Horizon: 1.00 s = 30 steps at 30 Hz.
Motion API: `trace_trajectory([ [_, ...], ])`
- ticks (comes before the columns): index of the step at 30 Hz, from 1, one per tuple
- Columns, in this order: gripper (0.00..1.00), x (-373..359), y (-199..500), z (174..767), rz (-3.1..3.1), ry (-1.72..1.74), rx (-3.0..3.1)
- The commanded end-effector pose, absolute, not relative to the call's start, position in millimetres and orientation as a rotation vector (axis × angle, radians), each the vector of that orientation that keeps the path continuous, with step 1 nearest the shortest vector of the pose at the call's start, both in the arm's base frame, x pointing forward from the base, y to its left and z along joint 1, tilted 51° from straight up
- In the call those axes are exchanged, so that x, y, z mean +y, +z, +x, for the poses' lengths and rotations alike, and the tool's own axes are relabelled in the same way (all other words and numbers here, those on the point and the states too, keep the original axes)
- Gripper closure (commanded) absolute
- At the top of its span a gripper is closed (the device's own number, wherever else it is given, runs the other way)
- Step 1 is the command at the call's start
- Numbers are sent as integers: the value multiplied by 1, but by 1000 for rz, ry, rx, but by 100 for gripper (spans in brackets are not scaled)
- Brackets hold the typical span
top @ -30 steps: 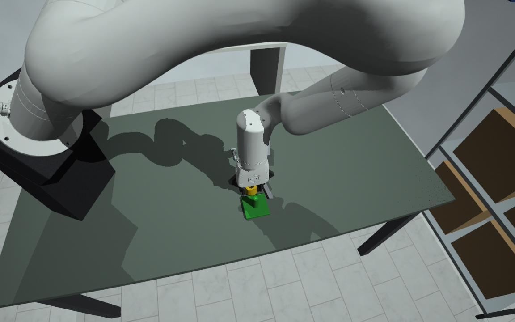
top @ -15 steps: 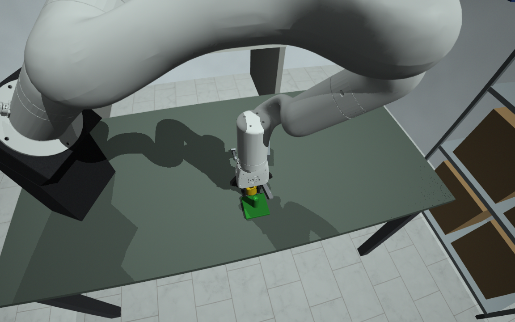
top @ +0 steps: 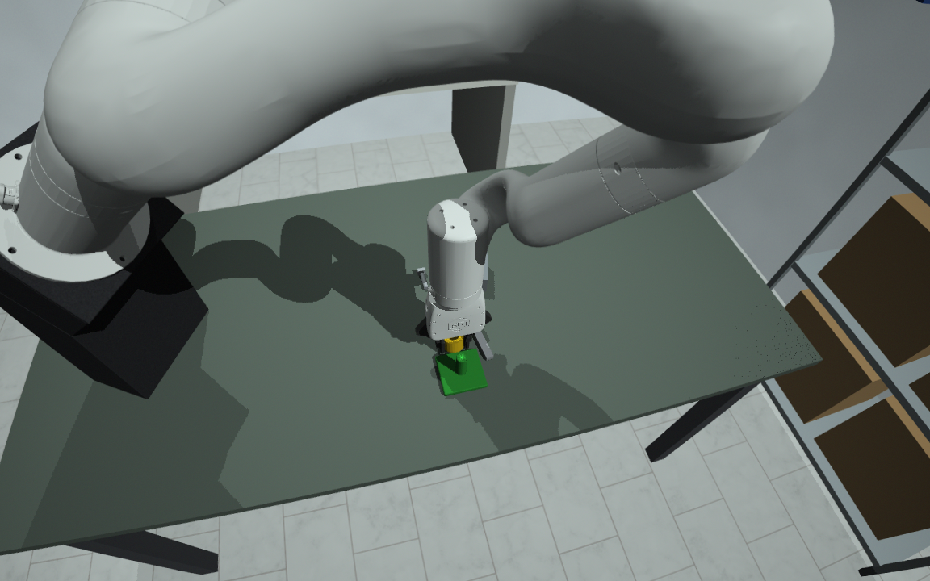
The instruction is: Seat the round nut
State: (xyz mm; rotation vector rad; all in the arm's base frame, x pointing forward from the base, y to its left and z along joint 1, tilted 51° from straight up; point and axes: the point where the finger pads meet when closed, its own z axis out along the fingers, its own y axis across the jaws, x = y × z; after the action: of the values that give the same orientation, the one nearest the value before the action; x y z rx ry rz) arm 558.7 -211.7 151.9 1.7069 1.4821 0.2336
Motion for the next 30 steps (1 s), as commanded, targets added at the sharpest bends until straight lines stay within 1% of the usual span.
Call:
trace_trajectory([
  [1, 100, -211, 152, 559, 1707, 234, 1482],
  [8, 100, -208, 157, 554, 1706, 234, 1482],
  [20, 100, -190, 181, 530, 1707, 234, 1482],
  [30, 100, -189, 183, 528, 1707, 234, 1482],
])
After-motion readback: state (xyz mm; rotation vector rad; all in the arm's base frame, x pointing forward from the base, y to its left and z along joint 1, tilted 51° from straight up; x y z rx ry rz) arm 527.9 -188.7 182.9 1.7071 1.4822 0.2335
